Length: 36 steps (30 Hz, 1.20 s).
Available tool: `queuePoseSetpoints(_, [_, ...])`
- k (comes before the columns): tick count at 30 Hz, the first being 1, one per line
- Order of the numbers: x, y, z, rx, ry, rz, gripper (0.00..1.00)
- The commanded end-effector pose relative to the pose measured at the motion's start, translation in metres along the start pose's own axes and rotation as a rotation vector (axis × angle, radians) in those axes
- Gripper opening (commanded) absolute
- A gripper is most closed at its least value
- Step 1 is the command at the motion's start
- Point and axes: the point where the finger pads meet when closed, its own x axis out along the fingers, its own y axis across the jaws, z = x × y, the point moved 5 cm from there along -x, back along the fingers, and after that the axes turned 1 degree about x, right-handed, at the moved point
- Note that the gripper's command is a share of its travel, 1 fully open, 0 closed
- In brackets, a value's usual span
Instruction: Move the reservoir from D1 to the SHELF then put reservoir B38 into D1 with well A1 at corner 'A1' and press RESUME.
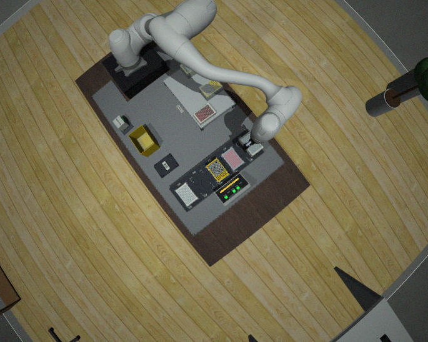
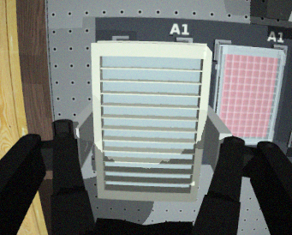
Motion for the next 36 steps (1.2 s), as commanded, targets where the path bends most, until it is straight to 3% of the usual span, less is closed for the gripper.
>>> queuePoseSetpoints(1, [0.005, 0.000, 0.000, 0.000, 0.000, 0.000, 0.00])
queuePoseSetpoints(36, [0.057, 0.000, 0.000, 0.000, 0.000, 0.000, 0.00])
